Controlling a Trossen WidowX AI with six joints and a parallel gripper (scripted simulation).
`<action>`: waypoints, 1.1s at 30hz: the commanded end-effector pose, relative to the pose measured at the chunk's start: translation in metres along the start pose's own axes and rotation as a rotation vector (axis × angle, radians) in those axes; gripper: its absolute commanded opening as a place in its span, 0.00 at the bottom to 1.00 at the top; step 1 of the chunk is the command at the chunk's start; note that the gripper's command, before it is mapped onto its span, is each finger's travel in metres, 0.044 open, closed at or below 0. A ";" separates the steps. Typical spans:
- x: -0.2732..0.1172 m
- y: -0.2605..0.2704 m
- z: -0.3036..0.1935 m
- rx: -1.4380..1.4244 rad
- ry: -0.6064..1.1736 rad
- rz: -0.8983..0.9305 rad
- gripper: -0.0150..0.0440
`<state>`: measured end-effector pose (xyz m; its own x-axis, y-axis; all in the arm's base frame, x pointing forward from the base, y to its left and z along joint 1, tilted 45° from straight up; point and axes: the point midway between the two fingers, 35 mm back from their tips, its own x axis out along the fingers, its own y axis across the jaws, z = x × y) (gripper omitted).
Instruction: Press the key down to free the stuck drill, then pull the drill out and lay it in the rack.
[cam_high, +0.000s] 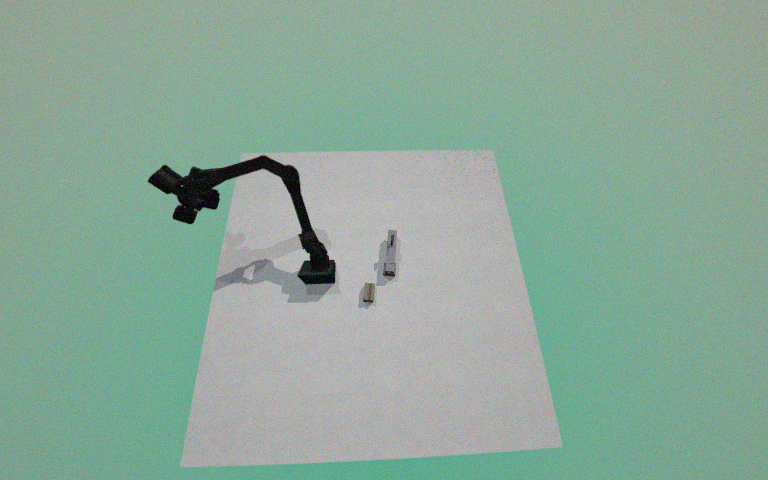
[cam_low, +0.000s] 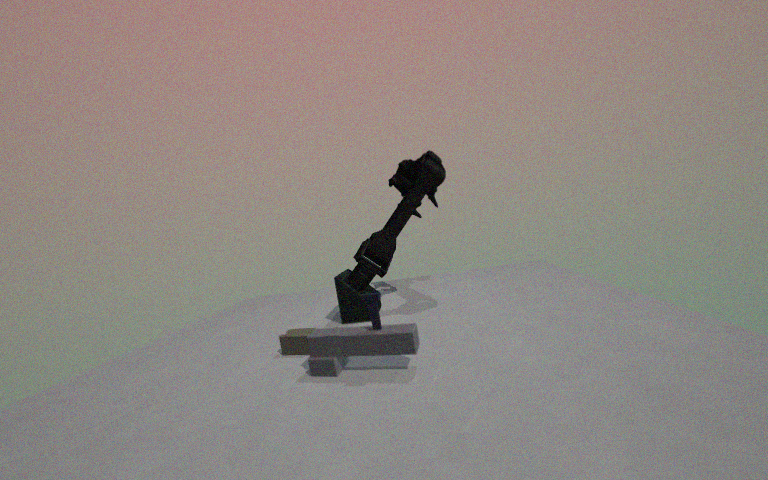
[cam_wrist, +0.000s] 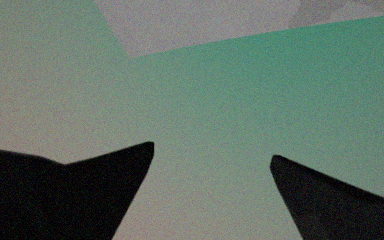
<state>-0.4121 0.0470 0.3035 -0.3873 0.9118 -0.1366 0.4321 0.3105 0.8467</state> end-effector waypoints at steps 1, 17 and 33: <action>0.000 0.000 0.000 0.000 0.000 0.000 0.89; -0.085 -0.059 -0.016 -0.351 0.250 -0.268 0.25; -0.324 -0.146 0.053 -1.336 1.077 -0.595 0.25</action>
<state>-0.3460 -0.2378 0.2138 -0.8028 0.1874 -0.5661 -0.5941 -0.1710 0.7860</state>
